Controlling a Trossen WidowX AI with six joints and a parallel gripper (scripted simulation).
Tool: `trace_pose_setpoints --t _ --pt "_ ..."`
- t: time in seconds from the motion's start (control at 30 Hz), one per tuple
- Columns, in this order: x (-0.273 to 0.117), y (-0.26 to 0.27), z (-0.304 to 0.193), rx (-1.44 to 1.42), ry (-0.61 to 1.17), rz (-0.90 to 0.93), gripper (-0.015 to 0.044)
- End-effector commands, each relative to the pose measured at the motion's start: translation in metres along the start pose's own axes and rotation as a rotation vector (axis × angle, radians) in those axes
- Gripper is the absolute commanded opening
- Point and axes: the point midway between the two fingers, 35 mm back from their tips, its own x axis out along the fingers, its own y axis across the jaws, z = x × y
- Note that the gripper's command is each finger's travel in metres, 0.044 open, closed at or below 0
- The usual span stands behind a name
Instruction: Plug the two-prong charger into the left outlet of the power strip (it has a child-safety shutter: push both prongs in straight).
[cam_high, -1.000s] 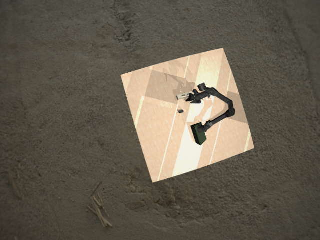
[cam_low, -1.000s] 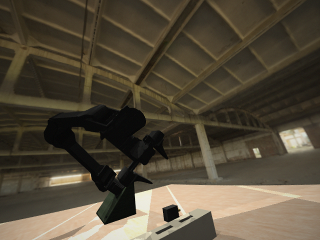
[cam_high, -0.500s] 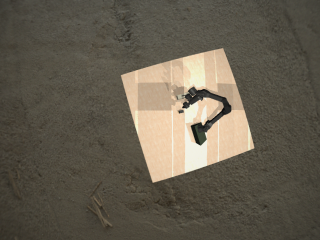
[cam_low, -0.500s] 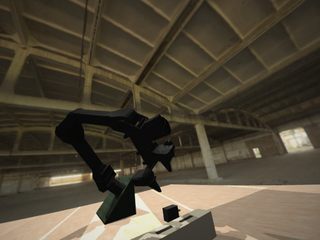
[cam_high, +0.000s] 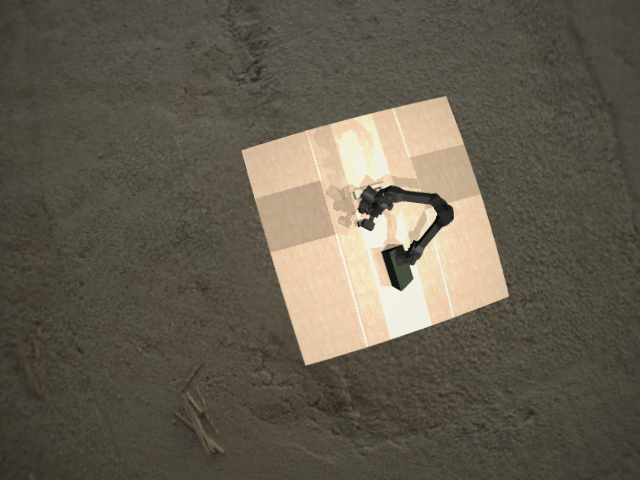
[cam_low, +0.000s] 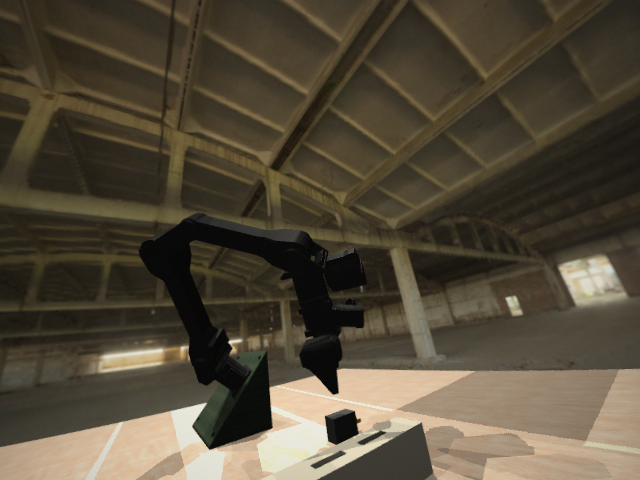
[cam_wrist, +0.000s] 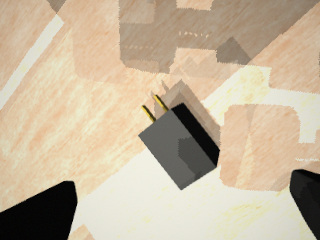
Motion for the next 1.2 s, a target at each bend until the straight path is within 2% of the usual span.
trace_pose_setpoints --t 0.0,0.5,1.17 --pt "0.009 0.005 -0.001 -0.131 0.049 -0.062 0.0440" --pt "0.036 0.020 -0.003 -0.649 0.255 -0.289 0.0440" --pt "0.053 0.014 -0.006 -0.655 0.258 -0.292 0.0440"
